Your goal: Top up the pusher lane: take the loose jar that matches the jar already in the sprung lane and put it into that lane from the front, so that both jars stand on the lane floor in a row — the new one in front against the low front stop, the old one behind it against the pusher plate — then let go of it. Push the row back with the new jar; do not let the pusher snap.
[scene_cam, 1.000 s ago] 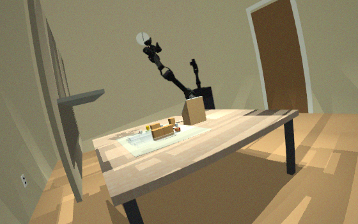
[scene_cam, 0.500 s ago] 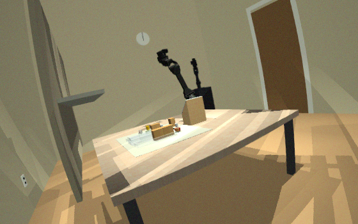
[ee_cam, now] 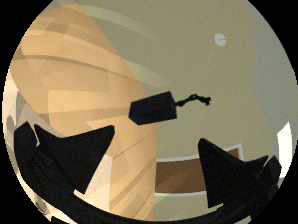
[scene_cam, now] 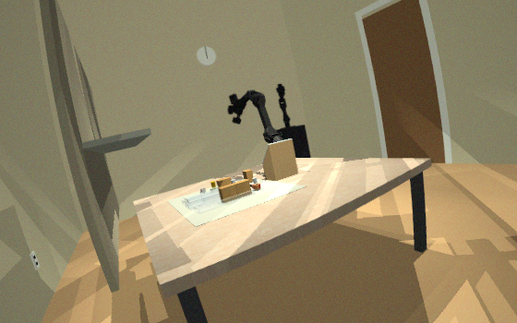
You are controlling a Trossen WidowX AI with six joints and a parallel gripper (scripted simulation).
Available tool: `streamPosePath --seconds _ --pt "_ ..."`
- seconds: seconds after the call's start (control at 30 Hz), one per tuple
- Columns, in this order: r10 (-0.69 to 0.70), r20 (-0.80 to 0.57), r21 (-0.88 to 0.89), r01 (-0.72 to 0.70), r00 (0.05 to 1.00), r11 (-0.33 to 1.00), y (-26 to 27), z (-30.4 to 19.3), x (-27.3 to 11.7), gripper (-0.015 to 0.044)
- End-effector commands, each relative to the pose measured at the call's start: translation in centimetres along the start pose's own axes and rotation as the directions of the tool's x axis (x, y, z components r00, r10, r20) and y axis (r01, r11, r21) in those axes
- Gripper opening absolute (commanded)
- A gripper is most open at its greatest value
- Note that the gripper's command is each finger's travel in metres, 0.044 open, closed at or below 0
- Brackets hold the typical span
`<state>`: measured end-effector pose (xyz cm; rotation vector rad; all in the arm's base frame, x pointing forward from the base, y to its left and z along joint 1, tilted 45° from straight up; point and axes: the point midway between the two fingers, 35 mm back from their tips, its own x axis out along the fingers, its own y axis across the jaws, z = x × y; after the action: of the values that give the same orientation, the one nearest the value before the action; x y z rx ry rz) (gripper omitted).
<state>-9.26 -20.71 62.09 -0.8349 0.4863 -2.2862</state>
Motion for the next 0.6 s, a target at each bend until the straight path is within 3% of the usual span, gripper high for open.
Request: streamPosePath --seconds 0.0,0.3,0.57 --pt "0.163 -0.011 0.063 -0.162 0.987 0.985 6.6 0.0 0.8 0.044" --pt "0.417 0.038 0.112 -0.418 0.908 0.902 16.3 2.0 -2.0 0.044" --pt "0.652 0.04 0.154 -0.649 0.757 0.745 26.9 3.4 -7.3 0.044"
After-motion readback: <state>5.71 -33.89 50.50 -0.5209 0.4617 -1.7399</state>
